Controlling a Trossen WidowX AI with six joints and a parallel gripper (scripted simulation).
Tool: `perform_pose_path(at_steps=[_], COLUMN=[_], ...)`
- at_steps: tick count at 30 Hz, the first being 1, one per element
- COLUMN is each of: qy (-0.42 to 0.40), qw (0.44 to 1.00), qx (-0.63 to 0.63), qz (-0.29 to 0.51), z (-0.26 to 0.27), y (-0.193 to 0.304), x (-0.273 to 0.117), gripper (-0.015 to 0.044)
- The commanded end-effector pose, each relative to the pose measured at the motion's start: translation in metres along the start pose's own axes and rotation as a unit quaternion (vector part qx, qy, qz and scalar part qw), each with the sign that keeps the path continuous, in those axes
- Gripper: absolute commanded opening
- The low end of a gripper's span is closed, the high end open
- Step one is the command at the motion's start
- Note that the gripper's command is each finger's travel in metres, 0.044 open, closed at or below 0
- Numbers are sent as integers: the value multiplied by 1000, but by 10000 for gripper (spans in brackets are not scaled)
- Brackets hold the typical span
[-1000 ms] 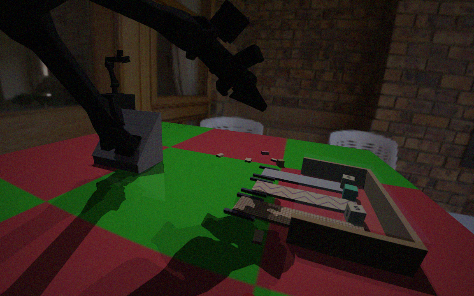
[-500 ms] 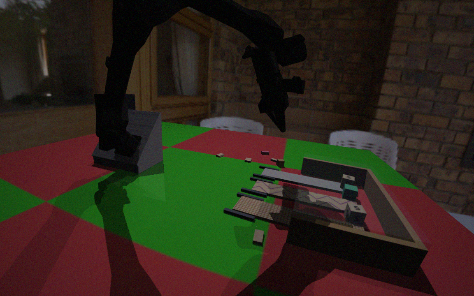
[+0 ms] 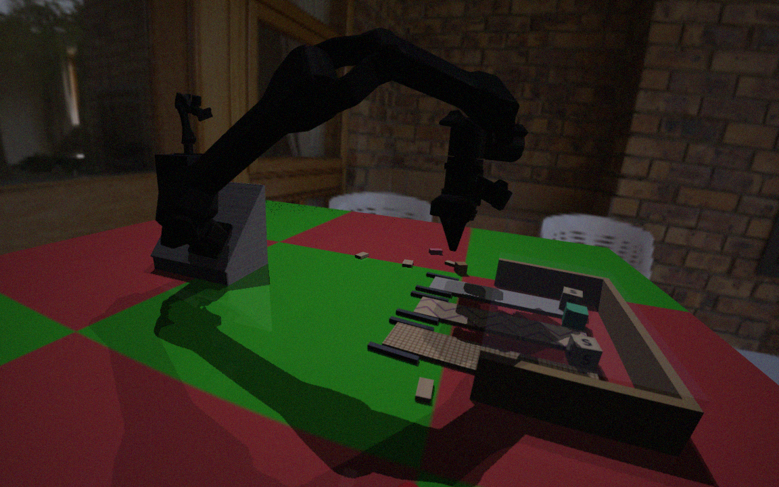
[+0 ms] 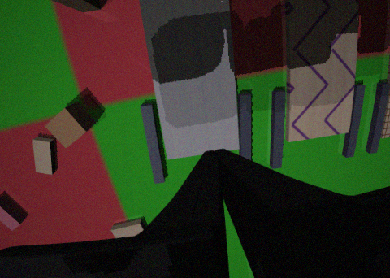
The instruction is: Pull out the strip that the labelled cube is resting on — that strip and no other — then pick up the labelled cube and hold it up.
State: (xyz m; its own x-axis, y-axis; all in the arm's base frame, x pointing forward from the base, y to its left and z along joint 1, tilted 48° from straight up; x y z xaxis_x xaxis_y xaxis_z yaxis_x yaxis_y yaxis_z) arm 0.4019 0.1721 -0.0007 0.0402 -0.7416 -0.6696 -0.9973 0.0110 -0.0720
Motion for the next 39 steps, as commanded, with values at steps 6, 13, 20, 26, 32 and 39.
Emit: perform_pose_path(at_steps=[6, 13, 20, 26, 32, 39], qy=[-4, -4, -4, -3, -3, -3], qw=[1000, 1000, 1000, 1000, 1000, 1000], qx=[7, 7, 7, 7, 7, 7], qz=[1, 1, 1, 1, 1, 1], z=[1, 2, 2, 2, 2, 1], y=[-2, -2, -1, -1, 0, 1], x=[8, 20, 31, 41, 51, 63], gripper=[0, 0, 0, 0, 0, 0])
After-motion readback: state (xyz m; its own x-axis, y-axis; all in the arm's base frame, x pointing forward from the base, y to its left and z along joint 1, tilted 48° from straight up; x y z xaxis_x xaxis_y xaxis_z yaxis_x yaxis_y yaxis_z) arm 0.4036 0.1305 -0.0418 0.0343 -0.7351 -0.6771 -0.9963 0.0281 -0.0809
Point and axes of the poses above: the point midway between the two fingers, 35 mm back from their tips, its own x axis out along the fingers, its own z axis across the jaws, y = z × x, the point moved 7 cm from there along -x, back along the fingers, and after that the axes turned 2 degrees about -x, right-handed, at the moved point
